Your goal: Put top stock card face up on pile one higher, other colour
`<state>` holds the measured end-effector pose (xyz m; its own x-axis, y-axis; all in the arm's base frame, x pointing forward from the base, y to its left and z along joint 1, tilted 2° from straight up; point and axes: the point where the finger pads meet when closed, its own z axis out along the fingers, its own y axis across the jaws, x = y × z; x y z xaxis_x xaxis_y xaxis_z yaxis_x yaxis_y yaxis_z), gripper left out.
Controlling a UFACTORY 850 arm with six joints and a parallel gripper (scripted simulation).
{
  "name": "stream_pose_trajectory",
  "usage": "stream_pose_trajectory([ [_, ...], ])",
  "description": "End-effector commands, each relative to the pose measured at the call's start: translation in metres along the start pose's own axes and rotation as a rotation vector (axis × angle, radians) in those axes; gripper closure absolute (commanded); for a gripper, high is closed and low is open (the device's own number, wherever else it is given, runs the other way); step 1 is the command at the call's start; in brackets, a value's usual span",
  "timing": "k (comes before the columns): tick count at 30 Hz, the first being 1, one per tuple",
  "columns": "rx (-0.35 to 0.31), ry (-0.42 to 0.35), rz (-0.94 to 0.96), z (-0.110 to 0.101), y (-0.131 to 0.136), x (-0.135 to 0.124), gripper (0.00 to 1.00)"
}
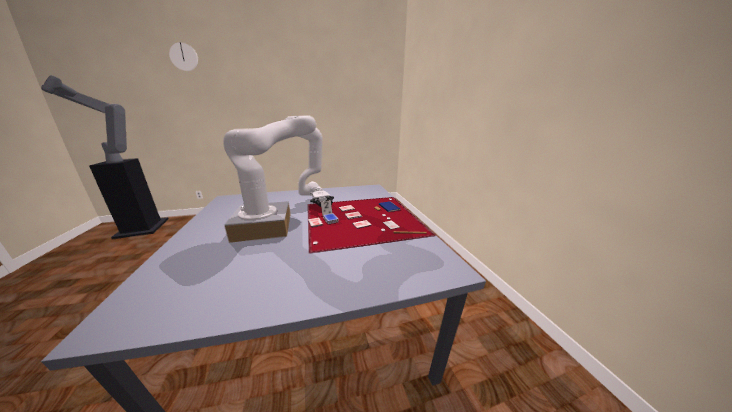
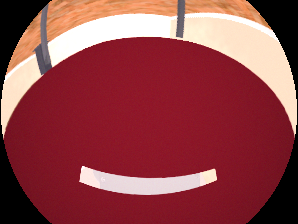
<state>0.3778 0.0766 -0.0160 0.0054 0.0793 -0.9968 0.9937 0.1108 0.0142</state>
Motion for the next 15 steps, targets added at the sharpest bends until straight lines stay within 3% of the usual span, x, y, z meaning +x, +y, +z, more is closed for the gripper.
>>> stream_pose_trajectory([
  [1, 0.000, 0.001, 0.001, -0.0013, 0.0002, 0.0003, 0.27],
  [15, 0.000, 0.001, 0.001, -0.0076, 0.0002, 0.0030, 0.27],
])
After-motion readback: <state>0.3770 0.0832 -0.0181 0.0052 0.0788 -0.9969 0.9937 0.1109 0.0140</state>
